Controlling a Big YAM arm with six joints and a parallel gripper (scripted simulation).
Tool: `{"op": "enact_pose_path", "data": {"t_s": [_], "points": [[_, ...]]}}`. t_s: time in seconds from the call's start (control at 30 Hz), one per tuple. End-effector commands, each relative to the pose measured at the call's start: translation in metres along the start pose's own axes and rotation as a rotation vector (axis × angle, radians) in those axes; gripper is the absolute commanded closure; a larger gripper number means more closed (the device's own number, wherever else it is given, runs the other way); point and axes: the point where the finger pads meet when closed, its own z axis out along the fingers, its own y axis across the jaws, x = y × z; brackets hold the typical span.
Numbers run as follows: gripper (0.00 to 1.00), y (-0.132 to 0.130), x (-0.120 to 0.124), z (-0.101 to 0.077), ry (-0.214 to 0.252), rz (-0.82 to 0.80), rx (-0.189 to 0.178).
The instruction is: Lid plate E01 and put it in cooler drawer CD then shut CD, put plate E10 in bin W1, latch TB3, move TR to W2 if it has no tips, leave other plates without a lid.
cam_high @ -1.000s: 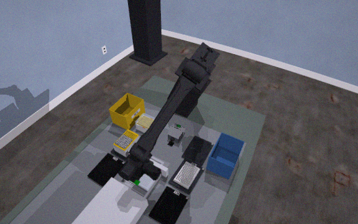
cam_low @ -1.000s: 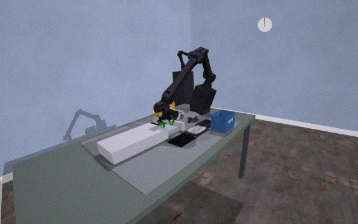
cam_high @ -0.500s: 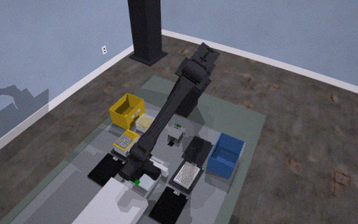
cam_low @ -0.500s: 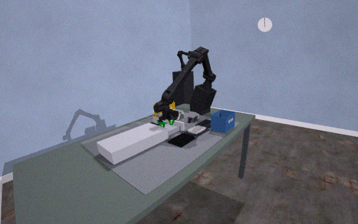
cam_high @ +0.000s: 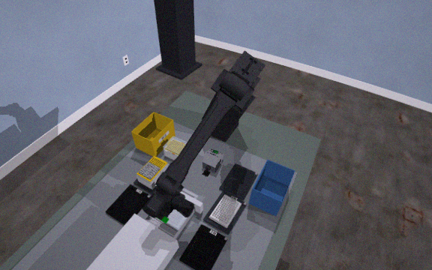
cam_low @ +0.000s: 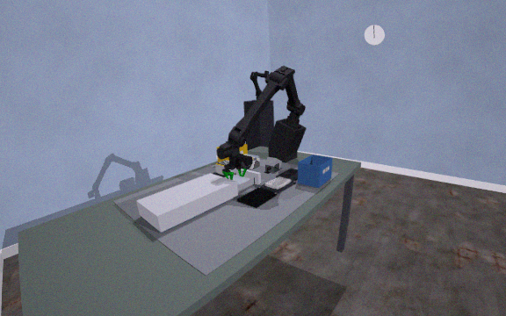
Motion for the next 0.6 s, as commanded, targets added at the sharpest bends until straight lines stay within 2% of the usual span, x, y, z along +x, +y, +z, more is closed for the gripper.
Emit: {"op": "enact_pose_path", "data": {"t_s": [0.0, 0.1, 0.13, 0.2, 0.23, 0.27, 0.3, 0.33, 0.4, 0.43, 0.47, 0.5, 0.57], "points": [[1.00, -0.017, -0.001, -0.015, -0.003, -0.006, 0.039], [1.00, -0.017, -0.001, -0.015, -0.003, -0.006, 0.039], [1.00, -0.019, 0.010, -0.017, -0.003, 0.006, 0.047], [1.00, -0.018, 0.010, -0.016, -0.003, 0.006, 0.047], [1.00, -0.017, 0.000, -0.015, -0.003, -0.006, 0.039], [1.00, -0.017, 0.000, -0.015, -0.003, -0.006, 0.039], [1.00, -0.018, 0.010, -0.016, -0.003, 0.006, 0.046], [1.00, -0.018, 0.010, -0.016, -0.003, 0.006, 0.046], [1.00, -0.018, 0.010, -0.016, -0.003, 0.006, 0.046], [1.00, -0.017, 0.000, -0.015, -0.003, -0.006, 0.039], [1.00, -0.017, 0.000, -0.015, -0.003, -0.006, 0.039], [1.00, -0.017, 0.010, -0.016, -0.003, 0.005, 0.045], [1.00, -0.016, 0.010, -0.016, -0.003, 0.006, 0.043]]}}
